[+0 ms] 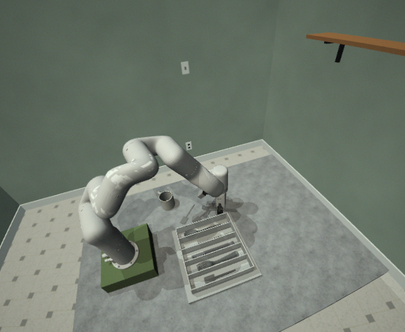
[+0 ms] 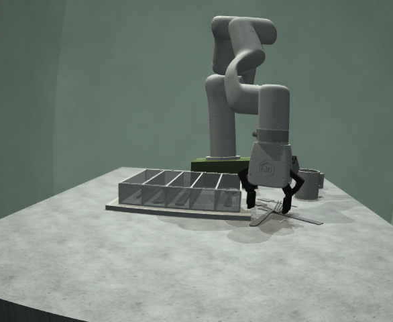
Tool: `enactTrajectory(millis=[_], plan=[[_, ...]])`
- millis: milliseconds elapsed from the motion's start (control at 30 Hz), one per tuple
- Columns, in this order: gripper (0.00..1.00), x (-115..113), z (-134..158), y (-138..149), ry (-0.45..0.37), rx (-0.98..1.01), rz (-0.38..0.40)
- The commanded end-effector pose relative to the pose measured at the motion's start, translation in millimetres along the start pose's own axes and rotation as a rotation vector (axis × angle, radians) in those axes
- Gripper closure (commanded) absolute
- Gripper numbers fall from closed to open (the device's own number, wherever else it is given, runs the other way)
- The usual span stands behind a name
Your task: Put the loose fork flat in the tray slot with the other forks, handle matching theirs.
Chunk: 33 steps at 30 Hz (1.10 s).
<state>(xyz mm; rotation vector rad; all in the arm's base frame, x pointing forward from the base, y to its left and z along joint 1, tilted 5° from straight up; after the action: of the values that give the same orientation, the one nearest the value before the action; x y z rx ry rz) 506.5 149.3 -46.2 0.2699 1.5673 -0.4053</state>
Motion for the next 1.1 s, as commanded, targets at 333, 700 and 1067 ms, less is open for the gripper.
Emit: enactTrajectory(millis=[333,700,1067], plan=[[0.0,-2,1,1,-0.003,0.0,0.003],[0.0,-30,1,1,-0.003,0.0,0.003],[0.0,-72,1,1,-0.003,0.0,0.003]])
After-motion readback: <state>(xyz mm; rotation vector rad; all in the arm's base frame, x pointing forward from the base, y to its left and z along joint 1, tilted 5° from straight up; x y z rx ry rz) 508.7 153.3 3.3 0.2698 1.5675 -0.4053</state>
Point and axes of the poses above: the point where the finger pads meet when closed, its own x axis out along the fingers, its own y axis across the jaws, z = x × y, the point moved 4 cm from there along -x, back along the fingers
